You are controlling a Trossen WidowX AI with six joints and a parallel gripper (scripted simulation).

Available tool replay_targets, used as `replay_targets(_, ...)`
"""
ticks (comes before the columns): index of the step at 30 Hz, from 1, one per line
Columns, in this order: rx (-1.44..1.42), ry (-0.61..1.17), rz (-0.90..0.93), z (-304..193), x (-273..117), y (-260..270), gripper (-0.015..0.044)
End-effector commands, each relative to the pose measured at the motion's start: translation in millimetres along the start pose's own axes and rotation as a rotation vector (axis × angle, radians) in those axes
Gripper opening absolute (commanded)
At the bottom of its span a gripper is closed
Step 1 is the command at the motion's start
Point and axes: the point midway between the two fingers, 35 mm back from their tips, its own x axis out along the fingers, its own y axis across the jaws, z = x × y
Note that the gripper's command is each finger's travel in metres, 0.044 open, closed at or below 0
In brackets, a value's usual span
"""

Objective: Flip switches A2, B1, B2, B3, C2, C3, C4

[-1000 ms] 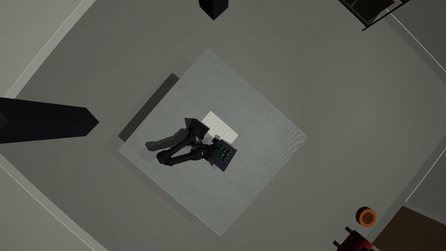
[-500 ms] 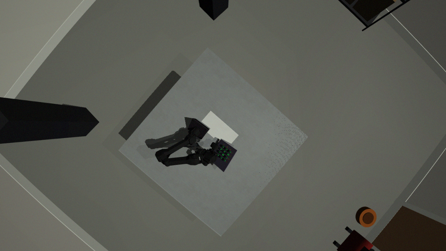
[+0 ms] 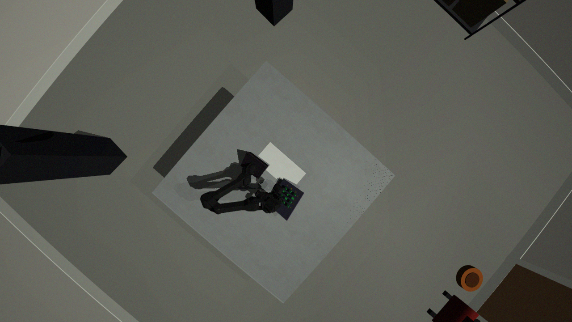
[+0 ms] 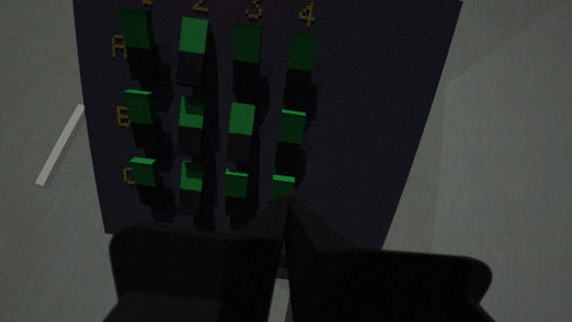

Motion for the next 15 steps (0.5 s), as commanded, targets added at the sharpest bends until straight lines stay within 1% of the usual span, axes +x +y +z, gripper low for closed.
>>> replay_targets(1,-0.008,0.005,0.006,-2,5,2,0.0)
replay_targets(8,-0.008,0.005,0.006,-1,15,2,0.0)
replay_targets(15,-0.008,0.005,0.006,-1,17,2,0.0)
